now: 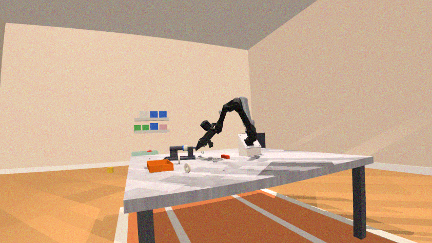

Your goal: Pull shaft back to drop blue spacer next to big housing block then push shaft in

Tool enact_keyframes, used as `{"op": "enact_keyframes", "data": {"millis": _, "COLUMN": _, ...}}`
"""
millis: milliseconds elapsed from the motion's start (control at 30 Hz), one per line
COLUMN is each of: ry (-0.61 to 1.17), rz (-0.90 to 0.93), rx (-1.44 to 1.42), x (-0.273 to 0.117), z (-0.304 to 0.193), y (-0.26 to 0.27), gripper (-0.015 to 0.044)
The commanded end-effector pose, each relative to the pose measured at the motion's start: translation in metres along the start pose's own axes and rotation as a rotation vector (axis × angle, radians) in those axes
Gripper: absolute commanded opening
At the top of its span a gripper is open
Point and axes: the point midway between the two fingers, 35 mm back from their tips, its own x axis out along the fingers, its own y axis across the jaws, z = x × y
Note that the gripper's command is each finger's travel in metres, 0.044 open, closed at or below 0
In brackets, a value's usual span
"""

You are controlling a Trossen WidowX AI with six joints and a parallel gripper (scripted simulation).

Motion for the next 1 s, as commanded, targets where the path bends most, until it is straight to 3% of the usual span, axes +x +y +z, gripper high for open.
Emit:
{"op": "enact_keyframes", "data": {"millis": 0, "ry": 0.007, "rz": 0.003, "rx": -0.001, "x": 0.0071, "z": -0.0030, "y": 0.0005, "gripper": 0.0440}}
{"op": "enact_keyframes", "data": {"millis": 967, "ry": 0.007, "rz": 0.002, "rx": -0.001, "x": 0.0125, "z": -0.0029, "y": 0.0004, "gripper": 0.0440}}
